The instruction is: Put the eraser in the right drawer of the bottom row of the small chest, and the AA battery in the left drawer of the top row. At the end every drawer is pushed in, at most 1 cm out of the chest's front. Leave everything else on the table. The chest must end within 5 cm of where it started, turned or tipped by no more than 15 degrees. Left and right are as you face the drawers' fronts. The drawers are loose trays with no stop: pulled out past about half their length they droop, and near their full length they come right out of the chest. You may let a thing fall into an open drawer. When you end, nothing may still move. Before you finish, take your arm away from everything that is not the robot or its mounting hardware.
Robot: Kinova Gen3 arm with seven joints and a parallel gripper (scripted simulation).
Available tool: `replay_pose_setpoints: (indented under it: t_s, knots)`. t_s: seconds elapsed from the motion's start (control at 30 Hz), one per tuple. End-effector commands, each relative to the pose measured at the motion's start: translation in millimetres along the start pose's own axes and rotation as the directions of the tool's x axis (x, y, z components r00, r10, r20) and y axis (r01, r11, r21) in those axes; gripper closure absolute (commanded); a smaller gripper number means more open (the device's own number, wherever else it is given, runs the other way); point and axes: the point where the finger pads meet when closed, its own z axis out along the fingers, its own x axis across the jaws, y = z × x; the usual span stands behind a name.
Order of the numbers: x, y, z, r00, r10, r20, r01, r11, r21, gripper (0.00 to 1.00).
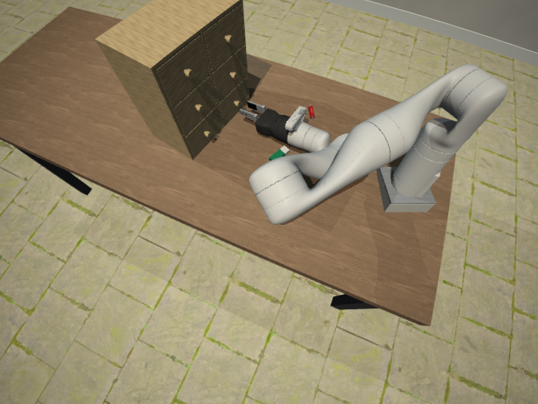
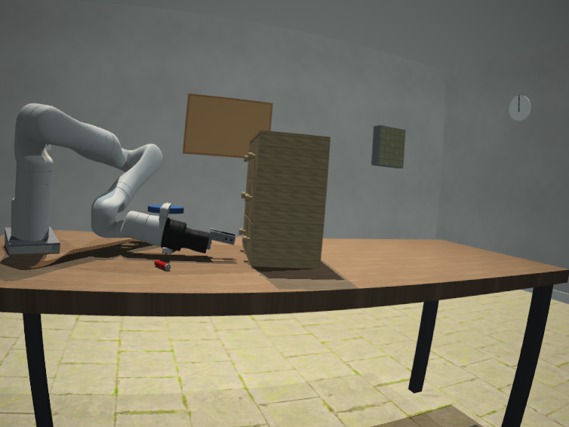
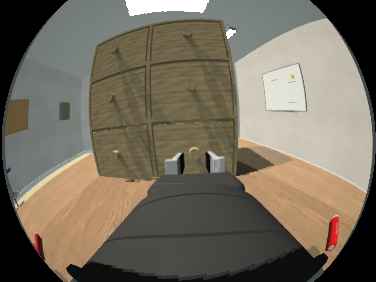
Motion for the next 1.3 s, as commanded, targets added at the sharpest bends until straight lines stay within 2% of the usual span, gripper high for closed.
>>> replay_pose_setpoints:
  t_s: [0.0, 0.23, 0.7, 1.27]
  knots:
    - [0, -1, 0.9, 1.000, 0.001, 0.000, -0.001, 1.000, 0.002, 0.33]
    - [0, -2, 5.3, 1.000, 0.001, 0.000, -0.001, 1.000, 0.002, 0.33]
    - [0, -6, 27.9, 1.000, 0.001, 0.000, -0.001, 1.000, 0.002, 0.33]
    - [0, -7, 34.2, 1.000, 0.001, 0.000, -0.001, 1.000, 0.002, 0.33]
